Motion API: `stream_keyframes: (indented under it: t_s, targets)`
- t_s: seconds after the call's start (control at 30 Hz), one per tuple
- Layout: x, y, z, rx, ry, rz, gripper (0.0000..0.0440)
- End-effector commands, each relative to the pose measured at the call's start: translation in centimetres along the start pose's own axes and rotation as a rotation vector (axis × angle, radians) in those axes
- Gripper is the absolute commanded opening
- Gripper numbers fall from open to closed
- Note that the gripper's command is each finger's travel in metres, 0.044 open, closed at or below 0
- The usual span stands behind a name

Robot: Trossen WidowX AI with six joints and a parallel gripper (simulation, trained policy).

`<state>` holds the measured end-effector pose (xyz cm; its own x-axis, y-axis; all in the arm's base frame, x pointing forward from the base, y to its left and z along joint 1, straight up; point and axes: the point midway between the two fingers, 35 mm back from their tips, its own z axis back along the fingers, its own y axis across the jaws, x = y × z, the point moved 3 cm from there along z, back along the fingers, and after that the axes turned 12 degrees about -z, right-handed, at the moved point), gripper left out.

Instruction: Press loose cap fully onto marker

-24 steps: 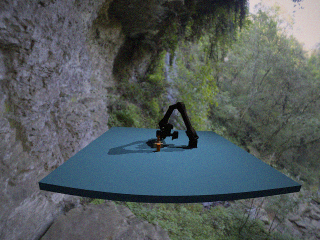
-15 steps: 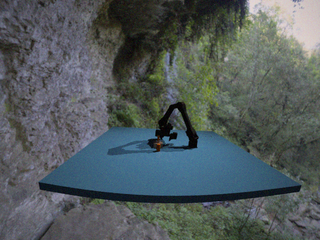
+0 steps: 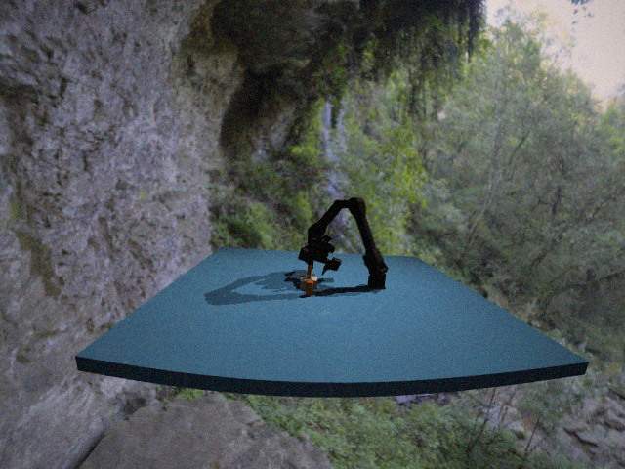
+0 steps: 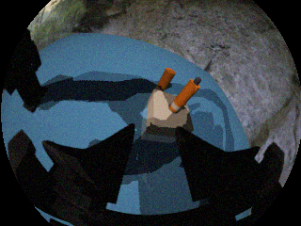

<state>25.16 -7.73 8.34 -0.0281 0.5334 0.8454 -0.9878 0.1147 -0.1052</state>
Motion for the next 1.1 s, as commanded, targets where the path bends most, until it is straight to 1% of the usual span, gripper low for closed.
stream_keyframes:
  t_s: [0.0, 0.4, 1.07]
  targets:
    - [0.2, -0.9, 0.7, -0.003, 0.055, 0.06, 0.0228]
    - [1.1, -2.6, 1.9, 0.017, 0.153, 0.142, 0.0231]
    - [3.7, -4.7, 3.1, 0.083, 0.296, 0.187, 0.0239]
